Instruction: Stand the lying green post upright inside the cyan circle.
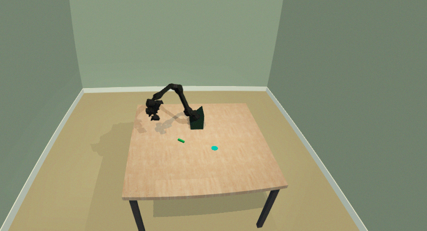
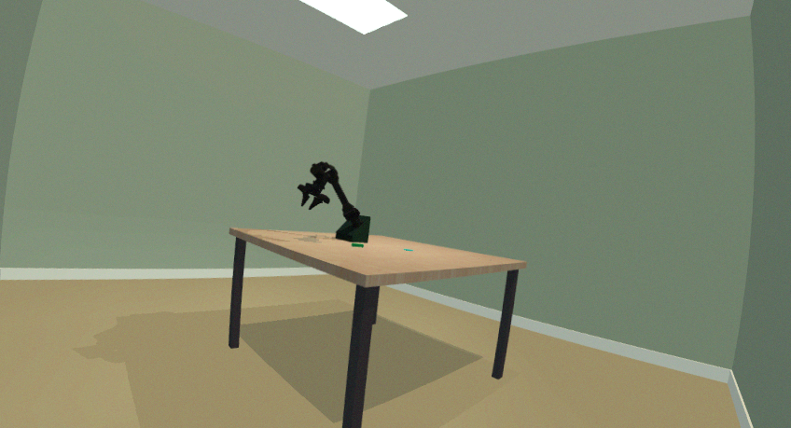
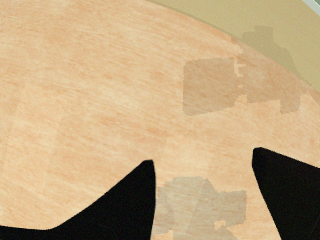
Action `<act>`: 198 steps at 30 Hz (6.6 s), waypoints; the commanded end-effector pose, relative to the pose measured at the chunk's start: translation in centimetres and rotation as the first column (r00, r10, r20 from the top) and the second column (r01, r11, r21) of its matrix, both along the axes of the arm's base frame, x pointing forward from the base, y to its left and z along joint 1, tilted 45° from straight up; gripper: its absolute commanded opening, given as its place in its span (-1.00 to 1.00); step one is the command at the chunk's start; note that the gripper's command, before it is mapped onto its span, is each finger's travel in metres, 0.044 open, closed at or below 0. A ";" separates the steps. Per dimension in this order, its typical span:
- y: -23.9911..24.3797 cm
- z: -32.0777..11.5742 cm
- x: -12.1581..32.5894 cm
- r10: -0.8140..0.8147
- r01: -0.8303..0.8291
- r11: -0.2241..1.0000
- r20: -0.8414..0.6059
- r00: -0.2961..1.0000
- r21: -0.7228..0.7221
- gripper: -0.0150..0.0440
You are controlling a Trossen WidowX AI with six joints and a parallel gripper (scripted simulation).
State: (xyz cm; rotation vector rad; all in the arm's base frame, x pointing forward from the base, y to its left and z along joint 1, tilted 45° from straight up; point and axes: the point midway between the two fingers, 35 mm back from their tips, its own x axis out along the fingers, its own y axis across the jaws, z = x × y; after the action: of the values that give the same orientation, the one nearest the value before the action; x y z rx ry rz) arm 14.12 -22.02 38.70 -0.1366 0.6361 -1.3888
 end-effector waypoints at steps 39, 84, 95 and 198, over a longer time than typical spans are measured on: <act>14.1 -20.4 11.5 0.657 -0.476 0.636 -0.750 -0.079 0.607 0.30; 9.7 -32.5 11.7 0.556 -0.415 0.546 -0.685 -0.470 0.728 -0.42; 11.5 -31.1 11.9 0.563 -0.415 0.538 -0.679 -0.471 0.733 -0.42; 34.2 -34.7 18.1 0.480 -0.396 0.464 -0.601 -0.639 0.792 -0.42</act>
State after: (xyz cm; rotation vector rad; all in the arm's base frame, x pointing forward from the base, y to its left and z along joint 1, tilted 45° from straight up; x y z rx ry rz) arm 32.03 11.34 4.52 -1.5635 1.6160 0.3983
